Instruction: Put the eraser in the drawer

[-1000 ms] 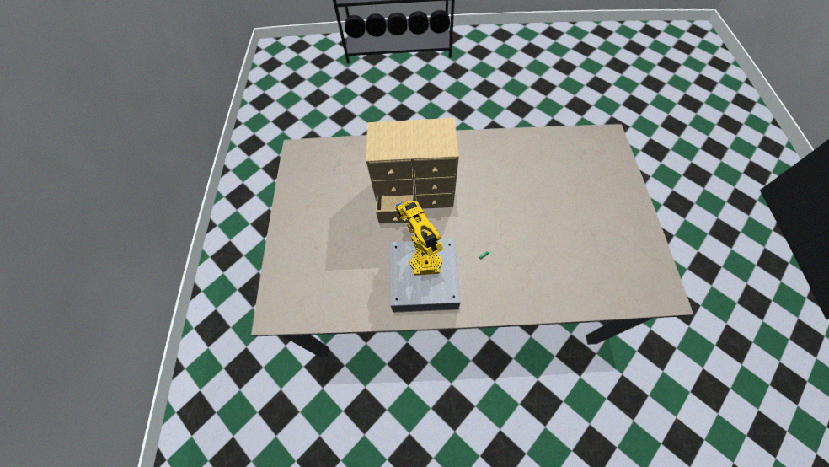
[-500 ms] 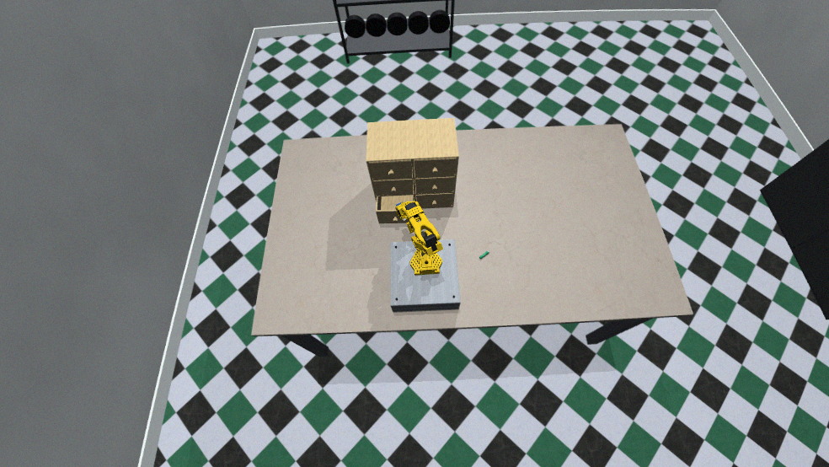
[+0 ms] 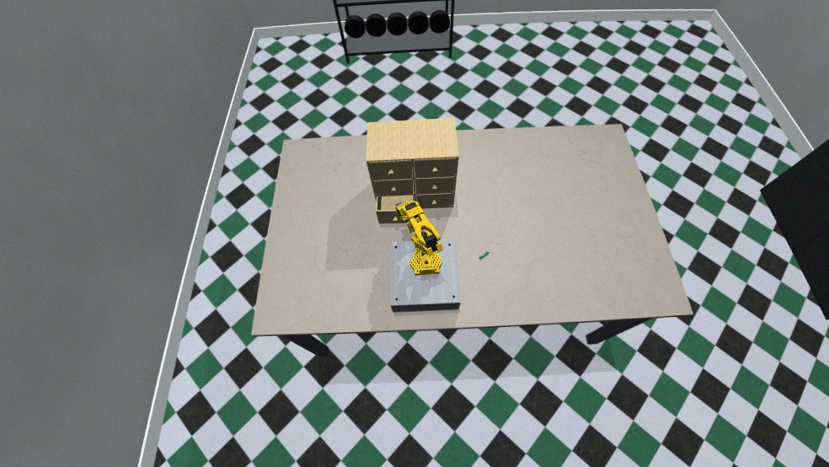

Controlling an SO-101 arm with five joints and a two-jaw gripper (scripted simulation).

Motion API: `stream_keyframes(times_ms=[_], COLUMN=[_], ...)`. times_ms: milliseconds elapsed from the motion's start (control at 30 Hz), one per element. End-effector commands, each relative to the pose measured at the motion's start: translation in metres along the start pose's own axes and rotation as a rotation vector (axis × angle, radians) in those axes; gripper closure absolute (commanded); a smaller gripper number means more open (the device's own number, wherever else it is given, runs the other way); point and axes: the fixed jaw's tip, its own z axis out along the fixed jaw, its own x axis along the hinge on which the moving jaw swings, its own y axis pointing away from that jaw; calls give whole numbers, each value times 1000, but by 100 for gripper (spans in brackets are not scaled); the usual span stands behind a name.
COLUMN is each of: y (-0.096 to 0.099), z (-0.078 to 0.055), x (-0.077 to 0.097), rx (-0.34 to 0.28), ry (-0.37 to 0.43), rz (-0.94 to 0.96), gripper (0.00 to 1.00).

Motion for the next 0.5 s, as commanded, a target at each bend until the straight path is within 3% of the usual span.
stream_keyframes(times_ms=[0,467], y=[0,0], z=[1,2], x=[-2,-3], rx=[1,2], ry=[4,4], rz=[7,6], gripper=[100,100])
